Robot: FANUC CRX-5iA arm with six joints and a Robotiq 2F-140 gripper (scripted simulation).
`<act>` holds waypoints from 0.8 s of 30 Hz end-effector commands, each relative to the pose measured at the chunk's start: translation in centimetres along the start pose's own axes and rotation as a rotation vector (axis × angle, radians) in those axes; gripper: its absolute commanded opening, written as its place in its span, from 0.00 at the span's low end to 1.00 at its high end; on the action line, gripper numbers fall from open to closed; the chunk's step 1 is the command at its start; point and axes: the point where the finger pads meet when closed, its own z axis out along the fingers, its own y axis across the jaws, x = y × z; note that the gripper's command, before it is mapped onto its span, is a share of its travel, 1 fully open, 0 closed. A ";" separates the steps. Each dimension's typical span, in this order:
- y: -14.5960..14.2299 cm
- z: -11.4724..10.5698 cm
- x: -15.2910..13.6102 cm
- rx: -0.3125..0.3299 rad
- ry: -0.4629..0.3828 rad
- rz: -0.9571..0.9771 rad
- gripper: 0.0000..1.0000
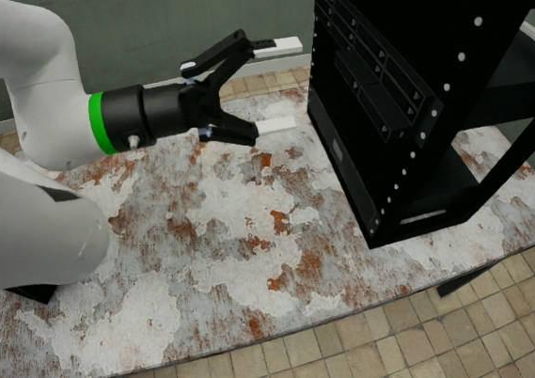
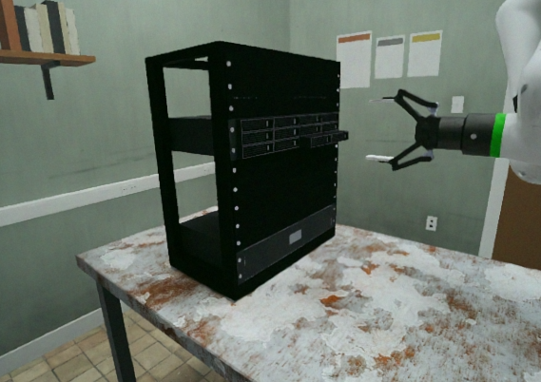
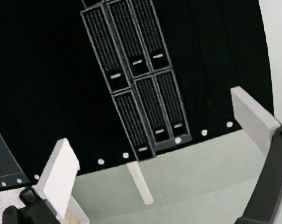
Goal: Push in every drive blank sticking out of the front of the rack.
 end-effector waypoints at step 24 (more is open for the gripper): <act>-1.3 5.9 -5.5 -0.001 -0.001 0.000 1.00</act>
